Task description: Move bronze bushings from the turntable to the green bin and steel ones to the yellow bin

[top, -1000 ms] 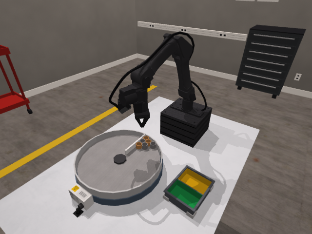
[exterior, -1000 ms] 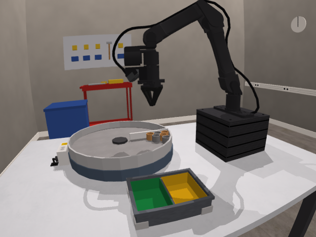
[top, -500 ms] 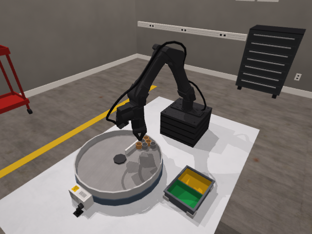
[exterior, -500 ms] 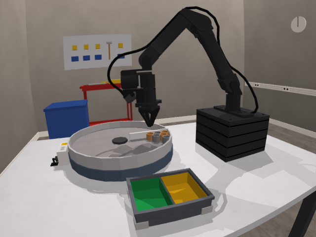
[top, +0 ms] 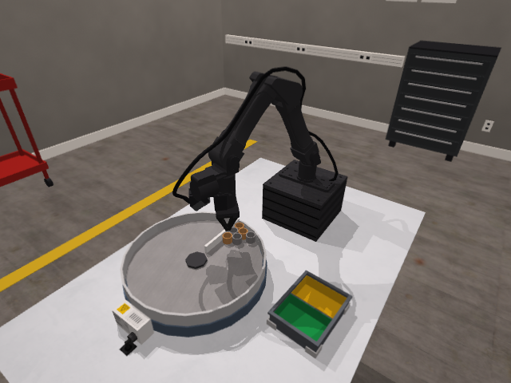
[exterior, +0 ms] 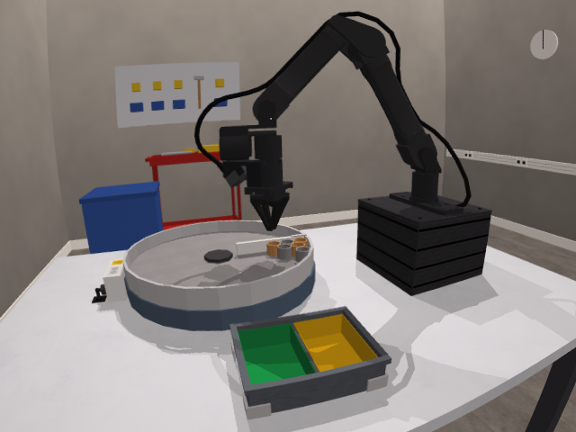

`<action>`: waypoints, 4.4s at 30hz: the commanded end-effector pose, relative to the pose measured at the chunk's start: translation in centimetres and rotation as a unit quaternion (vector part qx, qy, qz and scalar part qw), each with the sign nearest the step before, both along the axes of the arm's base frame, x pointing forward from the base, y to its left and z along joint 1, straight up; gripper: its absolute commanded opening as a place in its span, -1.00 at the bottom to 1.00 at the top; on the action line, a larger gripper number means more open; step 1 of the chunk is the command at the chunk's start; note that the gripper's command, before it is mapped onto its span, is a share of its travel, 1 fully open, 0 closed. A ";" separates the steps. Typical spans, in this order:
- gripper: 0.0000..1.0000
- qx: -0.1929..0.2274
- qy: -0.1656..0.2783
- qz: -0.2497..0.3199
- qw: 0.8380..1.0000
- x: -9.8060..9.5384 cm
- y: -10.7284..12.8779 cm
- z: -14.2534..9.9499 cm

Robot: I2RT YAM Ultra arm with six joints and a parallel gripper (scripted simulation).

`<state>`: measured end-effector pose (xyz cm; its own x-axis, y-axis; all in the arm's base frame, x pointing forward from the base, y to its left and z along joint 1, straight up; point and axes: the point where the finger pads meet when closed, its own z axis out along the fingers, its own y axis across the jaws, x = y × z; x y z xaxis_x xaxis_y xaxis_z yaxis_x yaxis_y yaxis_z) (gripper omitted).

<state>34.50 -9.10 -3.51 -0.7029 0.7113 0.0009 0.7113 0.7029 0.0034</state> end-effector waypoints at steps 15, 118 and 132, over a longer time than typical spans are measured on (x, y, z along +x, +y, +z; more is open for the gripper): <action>-0.76 -0.001 -0.014 0.004 1.000 1.2 -0.2 0.5; -0.76 -0.001 -0.012 0.001 1.000 0.4 -0.3 -1.7; -0.76 -0.001 -0.012 0.001 1.000 0.4 -0.3 -1.7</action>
<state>34.79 -9.18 -5.97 -0.7043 0.7099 -0.0013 0.7099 0.7043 0.0046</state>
